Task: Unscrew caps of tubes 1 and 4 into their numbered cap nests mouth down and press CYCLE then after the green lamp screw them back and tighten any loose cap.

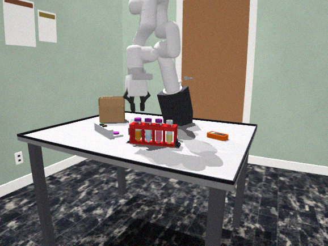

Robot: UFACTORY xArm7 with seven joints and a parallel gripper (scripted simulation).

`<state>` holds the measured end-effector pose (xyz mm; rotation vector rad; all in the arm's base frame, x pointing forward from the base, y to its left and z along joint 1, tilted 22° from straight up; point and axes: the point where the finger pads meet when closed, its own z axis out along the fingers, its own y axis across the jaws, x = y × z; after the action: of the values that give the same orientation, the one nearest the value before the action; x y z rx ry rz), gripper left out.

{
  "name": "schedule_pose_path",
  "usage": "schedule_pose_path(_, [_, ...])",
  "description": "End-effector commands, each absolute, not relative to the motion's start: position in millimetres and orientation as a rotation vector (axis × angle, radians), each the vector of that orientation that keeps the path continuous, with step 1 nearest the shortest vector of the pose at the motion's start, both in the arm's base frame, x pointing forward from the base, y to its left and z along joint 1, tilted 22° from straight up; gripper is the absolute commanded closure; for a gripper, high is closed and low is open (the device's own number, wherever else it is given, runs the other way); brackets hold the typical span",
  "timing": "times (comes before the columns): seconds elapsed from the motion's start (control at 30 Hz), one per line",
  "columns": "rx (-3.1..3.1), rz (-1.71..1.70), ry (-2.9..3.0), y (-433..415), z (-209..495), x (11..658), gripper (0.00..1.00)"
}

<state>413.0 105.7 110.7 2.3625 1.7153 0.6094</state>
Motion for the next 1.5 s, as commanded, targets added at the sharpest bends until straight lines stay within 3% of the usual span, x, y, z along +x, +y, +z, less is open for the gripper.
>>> schedule_pose_path(0.0, [2.362,0.464,1.661,107,113,415,0.54])
schedule_pose_path(1.47, [2.362,0.464,1.661,108,75,430,0.54])
